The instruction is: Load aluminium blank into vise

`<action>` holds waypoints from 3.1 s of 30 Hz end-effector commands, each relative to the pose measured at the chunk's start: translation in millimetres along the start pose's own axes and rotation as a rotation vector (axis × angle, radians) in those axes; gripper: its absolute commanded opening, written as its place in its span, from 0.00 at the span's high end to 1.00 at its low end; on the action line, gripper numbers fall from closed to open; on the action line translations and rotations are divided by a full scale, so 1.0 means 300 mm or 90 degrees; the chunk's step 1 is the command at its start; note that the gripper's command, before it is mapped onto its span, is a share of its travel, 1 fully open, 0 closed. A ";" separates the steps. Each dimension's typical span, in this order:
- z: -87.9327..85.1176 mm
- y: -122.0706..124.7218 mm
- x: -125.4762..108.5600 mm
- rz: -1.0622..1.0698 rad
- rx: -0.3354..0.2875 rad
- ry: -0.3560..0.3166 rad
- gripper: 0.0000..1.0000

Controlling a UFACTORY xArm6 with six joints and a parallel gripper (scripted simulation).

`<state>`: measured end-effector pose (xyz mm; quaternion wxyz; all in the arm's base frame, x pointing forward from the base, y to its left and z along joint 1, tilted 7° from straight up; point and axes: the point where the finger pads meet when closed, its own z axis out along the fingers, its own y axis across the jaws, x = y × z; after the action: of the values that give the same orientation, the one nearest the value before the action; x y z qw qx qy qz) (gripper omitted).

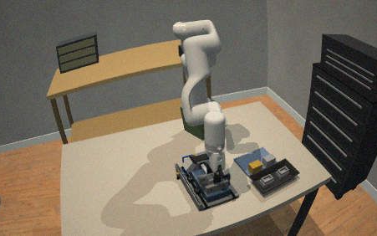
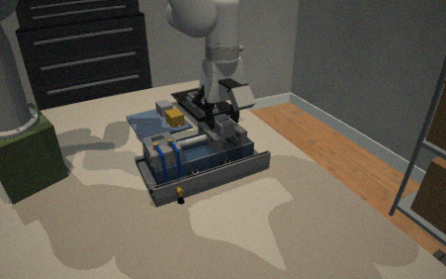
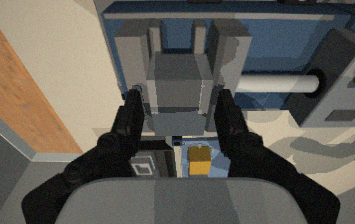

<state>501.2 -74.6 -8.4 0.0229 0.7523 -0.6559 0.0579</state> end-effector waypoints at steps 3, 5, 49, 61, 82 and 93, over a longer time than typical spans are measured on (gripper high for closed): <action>-0.005 -0.005 0.002 0.000 0.003 0.001 0.31; -0.005 -0.005 0.002 0.000 0.003 0.001 0.31; -0.224 -0.005 0.001 0.000 0.003 0.001 0.31; -0.264 -0.004 0.001 0.000 0.003 0.001 0.31; -0.265 -0.004 0.001 0.000 0.003 0.001 1.00; -0.265 -0.004 0.001 0.000 0.003 0.001 1.00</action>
<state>496.5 -66.0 68.8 0.0230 0.7523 -0.6559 0.0578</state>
